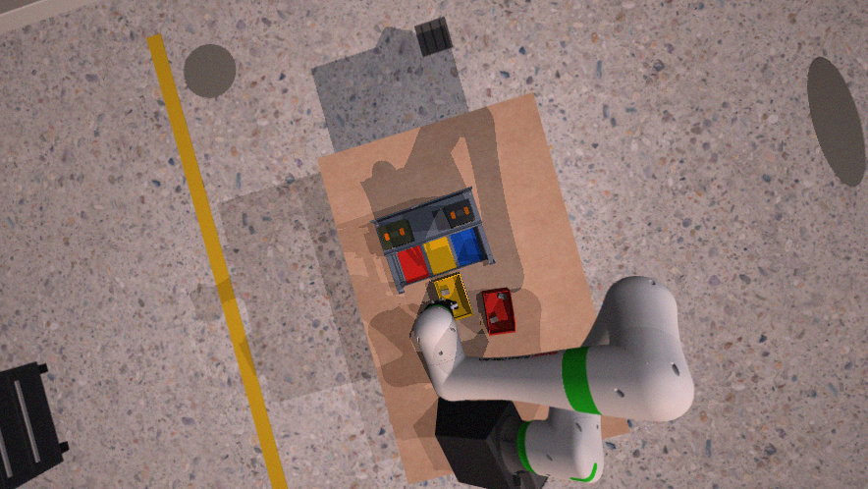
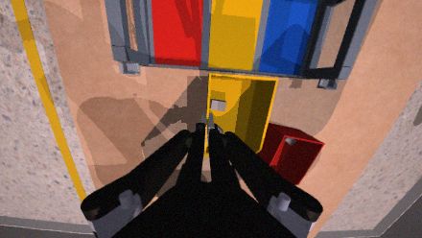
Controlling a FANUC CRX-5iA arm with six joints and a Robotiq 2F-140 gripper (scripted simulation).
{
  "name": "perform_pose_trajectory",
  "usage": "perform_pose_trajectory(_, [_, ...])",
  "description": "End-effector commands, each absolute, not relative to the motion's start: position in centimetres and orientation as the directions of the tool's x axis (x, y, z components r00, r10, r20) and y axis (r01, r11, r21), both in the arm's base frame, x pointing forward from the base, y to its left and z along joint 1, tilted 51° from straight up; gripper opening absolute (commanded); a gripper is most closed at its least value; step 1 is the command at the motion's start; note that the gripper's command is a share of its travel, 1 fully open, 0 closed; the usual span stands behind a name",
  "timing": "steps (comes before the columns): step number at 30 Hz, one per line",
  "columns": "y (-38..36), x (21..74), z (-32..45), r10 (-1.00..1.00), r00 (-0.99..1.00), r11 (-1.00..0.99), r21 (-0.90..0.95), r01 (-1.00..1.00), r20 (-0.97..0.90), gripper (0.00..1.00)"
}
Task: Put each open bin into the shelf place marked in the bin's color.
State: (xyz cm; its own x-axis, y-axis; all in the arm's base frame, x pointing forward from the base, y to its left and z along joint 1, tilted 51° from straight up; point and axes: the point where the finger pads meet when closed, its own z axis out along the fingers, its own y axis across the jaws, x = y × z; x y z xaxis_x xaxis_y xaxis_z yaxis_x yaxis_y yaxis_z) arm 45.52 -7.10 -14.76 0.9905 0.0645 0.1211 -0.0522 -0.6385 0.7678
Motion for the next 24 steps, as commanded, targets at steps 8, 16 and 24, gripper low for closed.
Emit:
perform_pose_trajectory(8, [-7.04, 45.59, -14.72, 0.056, 0.992, -0.638, 0.768, -0.052, 0.114, 0.0])
perform_pose_trajectory(16, [-6.89, 45.76, -14.58, 0.024, 0.996, -0.638, 0.768, -0.052, 0.088, 0.0])
perform_pose_trajectory(24, [-6.7, 45.95, -14.42, -0.014, 0.998, -0.638, 0.768, -0.052, 0.056, 0.0])
